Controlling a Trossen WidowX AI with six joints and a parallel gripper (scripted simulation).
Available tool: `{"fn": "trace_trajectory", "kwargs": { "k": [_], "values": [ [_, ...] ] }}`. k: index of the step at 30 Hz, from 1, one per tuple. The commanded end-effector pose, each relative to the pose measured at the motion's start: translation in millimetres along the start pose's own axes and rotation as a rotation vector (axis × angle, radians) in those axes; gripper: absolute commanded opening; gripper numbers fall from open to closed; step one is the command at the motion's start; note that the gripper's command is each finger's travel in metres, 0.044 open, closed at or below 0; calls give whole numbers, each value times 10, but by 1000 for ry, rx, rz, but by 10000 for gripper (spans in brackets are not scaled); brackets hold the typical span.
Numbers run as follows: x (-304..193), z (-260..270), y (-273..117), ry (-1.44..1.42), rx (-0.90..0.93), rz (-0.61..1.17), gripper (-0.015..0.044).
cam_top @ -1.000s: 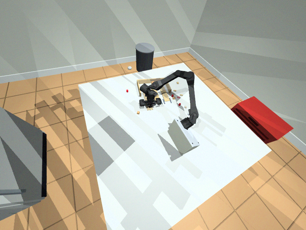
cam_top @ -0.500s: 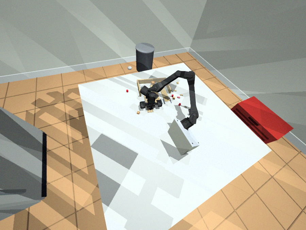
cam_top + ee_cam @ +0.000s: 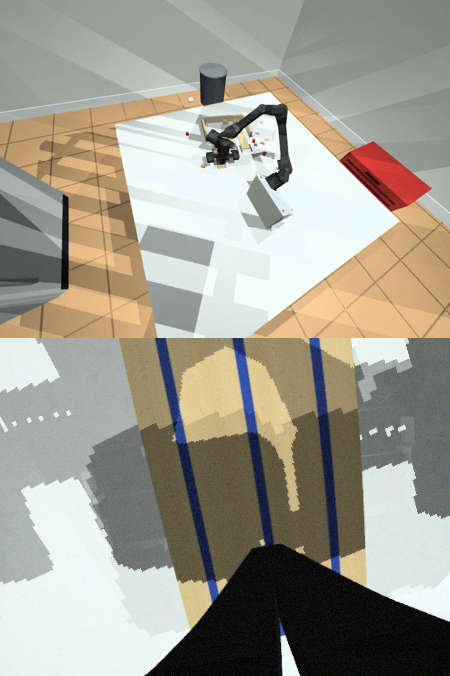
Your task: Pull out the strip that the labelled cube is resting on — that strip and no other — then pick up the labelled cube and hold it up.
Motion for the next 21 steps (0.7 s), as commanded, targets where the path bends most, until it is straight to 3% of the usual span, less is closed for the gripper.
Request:
{"fn": "trace_trajectory", "kwargs": {
  "k": [1, 21],
  "values": [
    [-122, -9, 51, -3, -1, 28, 0],
    [-420, 43, 43, -4, 0, 28, 0]
  ]
}}
Point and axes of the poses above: the point midway between the two fingers, 35 mm back from their tips, its own y axis out along the fingers, its own z axis across the jaws, x = y × z, the point moved 3 cm from there along -y, back along the fingers, and after that the axes turned 11 degrees about -y, right-handed, at the moved point
